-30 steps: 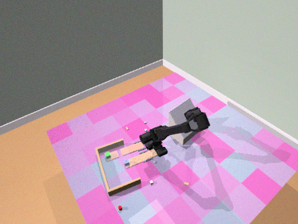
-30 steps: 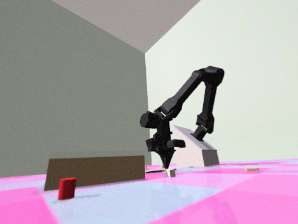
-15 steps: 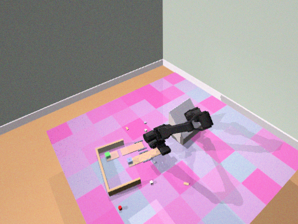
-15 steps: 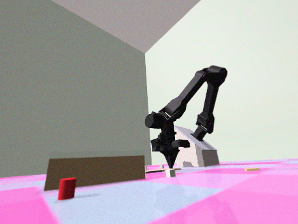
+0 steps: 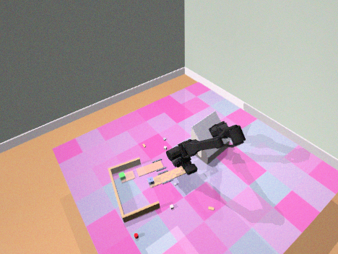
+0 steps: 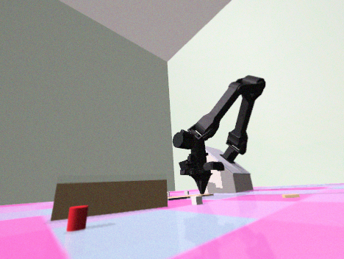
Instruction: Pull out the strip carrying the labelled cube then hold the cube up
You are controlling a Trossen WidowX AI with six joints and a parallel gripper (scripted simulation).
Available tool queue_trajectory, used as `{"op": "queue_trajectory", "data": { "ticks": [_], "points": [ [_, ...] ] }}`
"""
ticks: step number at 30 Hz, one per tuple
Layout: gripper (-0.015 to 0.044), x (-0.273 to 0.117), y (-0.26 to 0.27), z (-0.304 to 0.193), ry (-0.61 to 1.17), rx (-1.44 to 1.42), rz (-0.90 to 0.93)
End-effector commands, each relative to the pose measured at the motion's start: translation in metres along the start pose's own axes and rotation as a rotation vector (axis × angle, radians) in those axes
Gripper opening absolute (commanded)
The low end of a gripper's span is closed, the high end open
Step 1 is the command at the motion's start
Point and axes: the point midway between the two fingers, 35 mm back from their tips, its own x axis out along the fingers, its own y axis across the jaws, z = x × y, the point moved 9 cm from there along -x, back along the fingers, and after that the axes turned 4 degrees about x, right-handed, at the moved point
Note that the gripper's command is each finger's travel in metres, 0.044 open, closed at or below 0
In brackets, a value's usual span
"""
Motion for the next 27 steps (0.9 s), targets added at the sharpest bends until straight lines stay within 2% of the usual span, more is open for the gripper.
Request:
{"op": "queue_trajectory", "data": {
  "ticks": [1,27],
  "points": [
    [0.0000,0.005,-0.001,-0.011,0.025,0.008,-0.001],
    [0.0000,0.004,-0.002,-0.041,0.026,0.009,-0.001]
  ]
}}
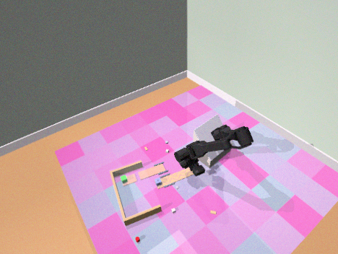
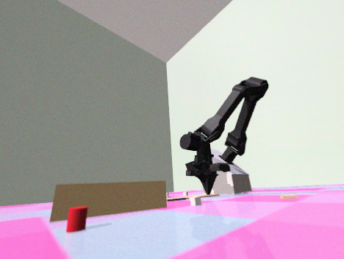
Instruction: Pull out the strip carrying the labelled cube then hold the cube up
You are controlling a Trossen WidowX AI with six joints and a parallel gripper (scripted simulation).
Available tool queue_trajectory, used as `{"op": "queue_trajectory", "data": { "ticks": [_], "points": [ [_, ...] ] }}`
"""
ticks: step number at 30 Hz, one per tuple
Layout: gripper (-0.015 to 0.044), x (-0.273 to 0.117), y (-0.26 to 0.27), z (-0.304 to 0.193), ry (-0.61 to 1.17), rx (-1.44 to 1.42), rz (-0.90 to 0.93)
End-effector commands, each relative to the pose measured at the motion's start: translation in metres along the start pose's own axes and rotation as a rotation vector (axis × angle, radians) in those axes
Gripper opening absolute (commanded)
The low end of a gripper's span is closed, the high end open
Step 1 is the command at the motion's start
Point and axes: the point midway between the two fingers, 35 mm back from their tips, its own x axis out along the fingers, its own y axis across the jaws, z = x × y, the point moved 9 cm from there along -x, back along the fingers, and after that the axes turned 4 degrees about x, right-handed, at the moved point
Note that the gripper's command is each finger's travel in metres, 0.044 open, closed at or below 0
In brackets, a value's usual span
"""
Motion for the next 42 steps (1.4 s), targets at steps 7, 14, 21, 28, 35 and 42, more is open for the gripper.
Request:
{"op": "queue_trajectory", "data": {
  "ticks": [7,14,21,28,35,42],
  "points": [
    [0.0000,0.004,-0.001,-0.007,0.026,0.007,-0.002],
    [0.0000,0.004,-0.001,-0.007,0.026,0.007,-0.002],
    [0.0000,0.004,-0.001,-0.007,0.026,0.007,-0.002],
    [0.0000,0.004,-0.001,-0.007,0.026,0.007,-0.002],
    [0.0000,0.004,-0.001,-0.007,0.026,0.007,-0.002],
    [0.0000,-0.014,-0.001,0.001,0.009,0.004,-0.004]
  ]
}}
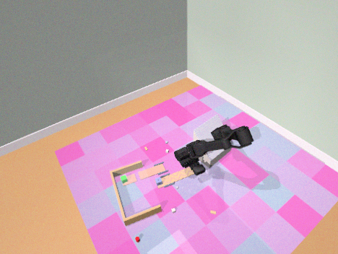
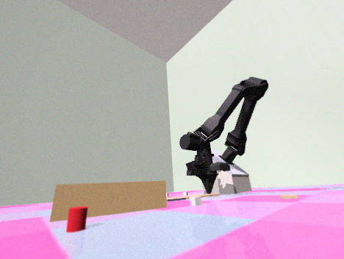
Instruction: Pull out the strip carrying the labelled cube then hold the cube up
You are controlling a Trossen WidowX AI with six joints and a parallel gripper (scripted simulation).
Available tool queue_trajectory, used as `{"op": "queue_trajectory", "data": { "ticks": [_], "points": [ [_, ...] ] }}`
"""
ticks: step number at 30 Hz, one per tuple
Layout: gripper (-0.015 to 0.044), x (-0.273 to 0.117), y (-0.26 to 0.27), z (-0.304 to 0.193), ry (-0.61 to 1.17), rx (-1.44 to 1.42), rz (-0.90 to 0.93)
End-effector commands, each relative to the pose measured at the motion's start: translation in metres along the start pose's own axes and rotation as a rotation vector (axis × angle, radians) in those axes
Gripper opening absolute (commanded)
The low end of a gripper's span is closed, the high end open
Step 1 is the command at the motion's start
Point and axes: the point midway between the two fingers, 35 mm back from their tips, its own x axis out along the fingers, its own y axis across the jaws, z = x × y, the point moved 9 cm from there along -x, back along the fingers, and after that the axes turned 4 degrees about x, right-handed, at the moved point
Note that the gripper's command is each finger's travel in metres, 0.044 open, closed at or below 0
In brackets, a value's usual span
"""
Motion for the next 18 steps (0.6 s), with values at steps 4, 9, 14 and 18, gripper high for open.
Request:
{"op": "queue_trajectory", "data": {
  "ticks": [4,9,14,18],
  "points": [
    [0.0000,-0.039,0.001,0.005,0.011,-0.002,-0.005],
    [0.0079,-0.038,0.002,0.017,0.011,0.044,-0.005],
    [0.0210,-0.038,0.003,0.037,0.010,0.080,-0.005],
    [0.0315,-0.040,0.005,0.053,0.009,0.080,-0.005]
  ]
}}
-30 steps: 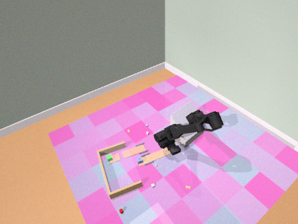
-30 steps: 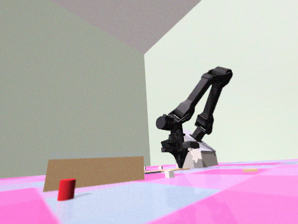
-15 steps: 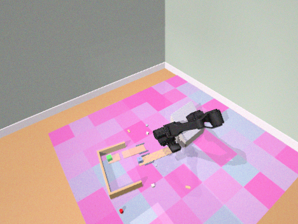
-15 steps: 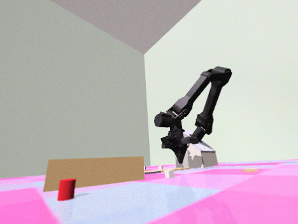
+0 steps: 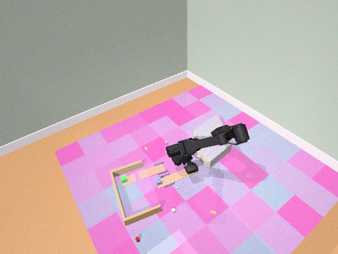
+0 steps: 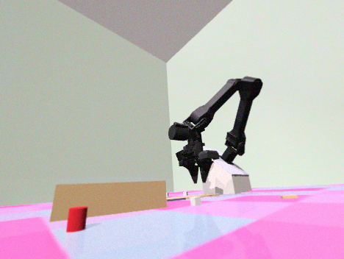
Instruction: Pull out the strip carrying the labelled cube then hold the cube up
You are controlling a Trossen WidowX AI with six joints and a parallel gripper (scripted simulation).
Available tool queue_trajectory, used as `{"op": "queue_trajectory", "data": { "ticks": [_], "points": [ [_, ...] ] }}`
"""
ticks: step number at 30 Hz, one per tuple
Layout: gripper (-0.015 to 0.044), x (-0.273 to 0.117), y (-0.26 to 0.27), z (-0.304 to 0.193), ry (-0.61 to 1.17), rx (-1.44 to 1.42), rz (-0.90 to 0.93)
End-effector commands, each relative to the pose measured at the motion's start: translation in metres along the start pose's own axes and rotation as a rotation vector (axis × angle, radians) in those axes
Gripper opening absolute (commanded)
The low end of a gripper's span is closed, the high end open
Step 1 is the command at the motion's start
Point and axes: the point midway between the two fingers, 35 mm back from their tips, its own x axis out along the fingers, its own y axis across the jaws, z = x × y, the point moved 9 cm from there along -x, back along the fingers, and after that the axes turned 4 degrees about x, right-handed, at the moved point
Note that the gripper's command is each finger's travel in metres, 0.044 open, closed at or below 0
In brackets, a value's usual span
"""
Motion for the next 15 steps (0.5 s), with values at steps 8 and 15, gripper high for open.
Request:
{"op": "queue_trajectory", "data": {
  "ticks": [8,15],
  "points": [
    [0.0440,-0.005,0.006,0.042,-0.001,0.007,-0.003],
    [0.0440,-0.008,0.009,0.069,-0.002,0.006,-0.003]
  ]
}}
